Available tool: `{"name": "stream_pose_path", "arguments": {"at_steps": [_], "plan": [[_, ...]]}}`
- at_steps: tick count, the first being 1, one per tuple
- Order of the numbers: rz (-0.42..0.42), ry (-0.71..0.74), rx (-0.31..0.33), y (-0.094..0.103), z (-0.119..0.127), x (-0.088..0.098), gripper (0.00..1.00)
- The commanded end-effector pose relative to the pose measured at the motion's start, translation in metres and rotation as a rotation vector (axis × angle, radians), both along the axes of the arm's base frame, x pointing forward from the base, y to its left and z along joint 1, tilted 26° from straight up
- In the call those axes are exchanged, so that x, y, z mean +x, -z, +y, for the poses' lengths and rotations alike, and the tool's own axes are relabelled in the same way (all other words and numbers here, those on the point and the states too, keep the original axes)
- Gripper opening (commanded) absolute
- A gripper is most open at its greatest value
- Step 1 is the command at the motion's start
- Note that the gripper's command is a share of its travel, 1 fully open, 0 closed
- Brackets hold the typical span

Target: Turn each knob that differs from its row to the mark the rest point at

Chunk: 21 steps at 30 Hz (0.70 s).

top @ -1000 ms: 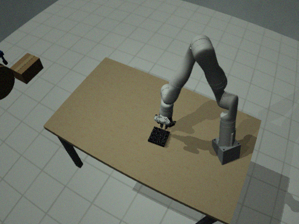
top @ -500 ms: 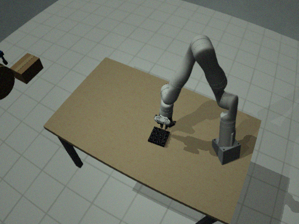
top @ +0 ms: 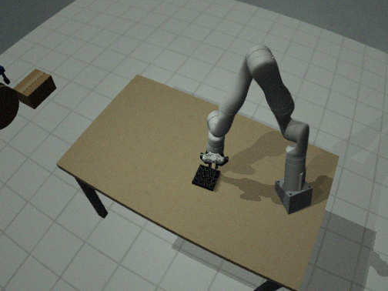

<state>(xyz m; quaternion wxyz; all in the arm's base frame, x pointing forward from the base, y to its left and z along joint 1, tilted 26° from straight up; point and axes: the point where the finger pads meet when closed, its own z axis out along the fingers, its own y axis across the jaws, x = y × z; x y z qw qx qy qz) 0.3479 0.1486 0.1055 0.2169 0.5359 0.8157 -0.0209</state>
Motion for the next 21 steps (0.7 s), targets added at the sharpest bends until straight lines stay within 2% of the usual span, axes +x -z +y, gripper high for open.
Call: {"name": "stream_pose_path", "arguments": {"at_steps": [1, 5, 18, 21], "plan": [[0.02, -0.041, -0.014, 0.001, 0.0, 0.0, 0.19], [0.041, -0.093, -0.034, 0.002, 0.002, -0.001, 0.19], [0.217, -0.553, -0.201, 0.011, 0.013, -0.008, 0.19], [0.232, -0.596, -0.215, 0.011, 0.014, -0.008, 0.19]]}}
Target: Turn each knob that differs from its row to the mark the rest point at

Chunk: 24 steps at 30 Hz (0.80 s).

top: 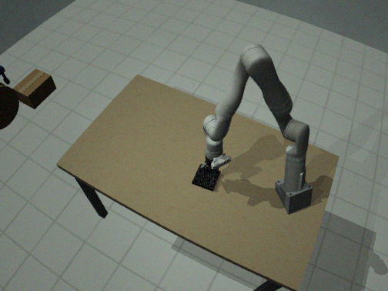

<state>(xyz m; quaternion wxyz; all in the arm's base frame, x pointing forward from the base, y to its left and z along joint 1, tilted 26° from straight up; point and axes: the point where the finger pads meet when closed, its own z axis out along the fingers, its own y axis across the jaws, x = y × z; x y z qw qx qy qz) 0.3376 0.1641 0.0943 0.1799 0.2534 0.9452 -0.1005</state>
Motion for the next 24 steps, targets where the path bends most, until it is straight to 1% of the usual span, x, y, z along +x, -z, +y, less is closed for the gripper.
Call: {"name": "stream_pose_path", "arguments": {"at_steps": [1, 14, 16, 24], "plan": [[0.031, -0.066, -0.021, 0.0, 0.0, 0.002, 0.19], [0.233, -0.678, -0.217, 0.003, 0.017, 0.0, 0.19], [0.233, -0.678, -0.217, 0.003, 0.017, 0.0, 0.19], [0.336, -1.049, -0.335, 0.001, 0.03, 0.003, 0.19]]}}
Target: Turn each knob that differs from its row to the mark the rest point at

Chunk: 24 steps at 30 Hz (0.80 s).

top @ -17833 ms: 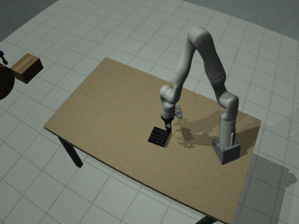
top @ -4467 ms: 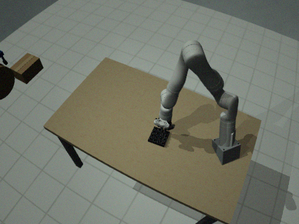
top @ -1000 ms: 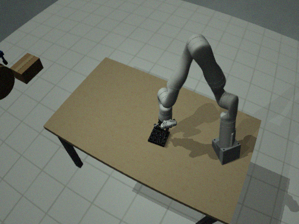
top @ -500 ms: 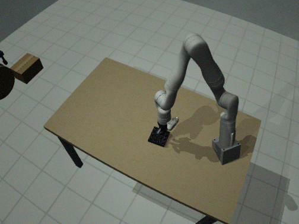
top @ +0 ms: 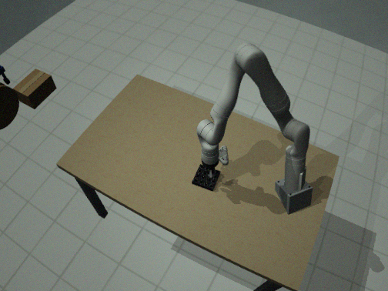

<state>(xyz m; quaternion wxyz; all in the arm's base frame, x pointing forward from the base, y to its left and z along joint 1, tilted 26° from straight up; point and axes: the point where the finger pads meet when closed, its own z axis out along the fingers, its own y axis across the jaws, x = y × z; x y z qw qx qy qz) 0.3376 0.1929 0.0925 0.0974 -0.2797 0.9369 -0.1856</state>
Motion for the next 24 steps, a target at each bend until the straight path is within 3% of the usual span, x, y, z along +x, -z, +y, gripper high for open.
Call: {"name": "stream_pose_path", "arguments": {"at_steps": [1, 7, 9, 24], "plan": [[0.031, -0.084, -0.022, -0.002, 0.003, 0.004, 0.19], [0.09, -0.327, -0.094, -0.005, 0.012, 0.008, 0.19], [0.09, -0.327, -0.094, -0.005, 0.012, 0.008, 0.19], [0.174, -0.738, -0.225, -0.014, 0.031, 0.017, 0.19]]}}
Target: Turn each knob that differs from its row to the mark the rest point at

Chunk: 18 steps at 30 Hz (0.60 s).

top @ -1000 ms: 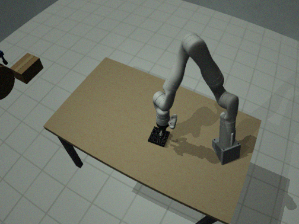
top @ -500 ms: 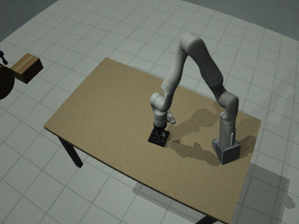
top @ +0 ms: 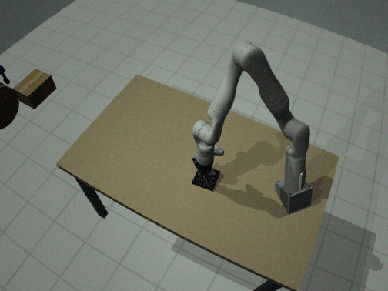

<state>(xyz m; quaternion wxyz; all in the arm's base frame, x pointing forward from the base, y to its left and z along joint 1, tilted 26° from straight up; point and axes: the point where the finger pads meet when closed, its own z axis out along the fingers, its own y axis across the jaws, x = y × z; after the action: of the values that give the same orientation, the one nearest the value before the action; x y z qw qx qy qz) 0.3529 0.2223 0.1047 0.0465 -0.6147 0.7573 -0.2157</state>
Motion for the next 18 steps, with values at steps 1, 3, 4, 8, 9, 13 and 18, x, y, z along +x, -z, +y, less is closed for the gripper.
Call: {"name": "stream_pose_path", "arguments": {"at_steps": [1, 3, 4, 8, 9, 13, 18], "plan": [[0.003, -0.016, -0.002, -0.0016, 0.0013, 0.0019, 0.19], [0.006, -0.033, -0.007, -0.002, 0.0021, 0.0023, 0.19], [0.009, -0.048, -0.012, -0.0024, 0.0028, 0.0027, 0.19], [0.016, -0.094, -0.026, -0.0037, 0.0052, 0.004, 0.19], [0.018, -0.103, -0.029, -0.004, 0.0056, 0.0043, 0.19], [0.021, -0.126, -0.036, -0.0047, 0.0068, 0.0049, 0.19], [0.023, -0.135, -0.039, -0.005, 0.0073, 0.0052, 0.19]]}}
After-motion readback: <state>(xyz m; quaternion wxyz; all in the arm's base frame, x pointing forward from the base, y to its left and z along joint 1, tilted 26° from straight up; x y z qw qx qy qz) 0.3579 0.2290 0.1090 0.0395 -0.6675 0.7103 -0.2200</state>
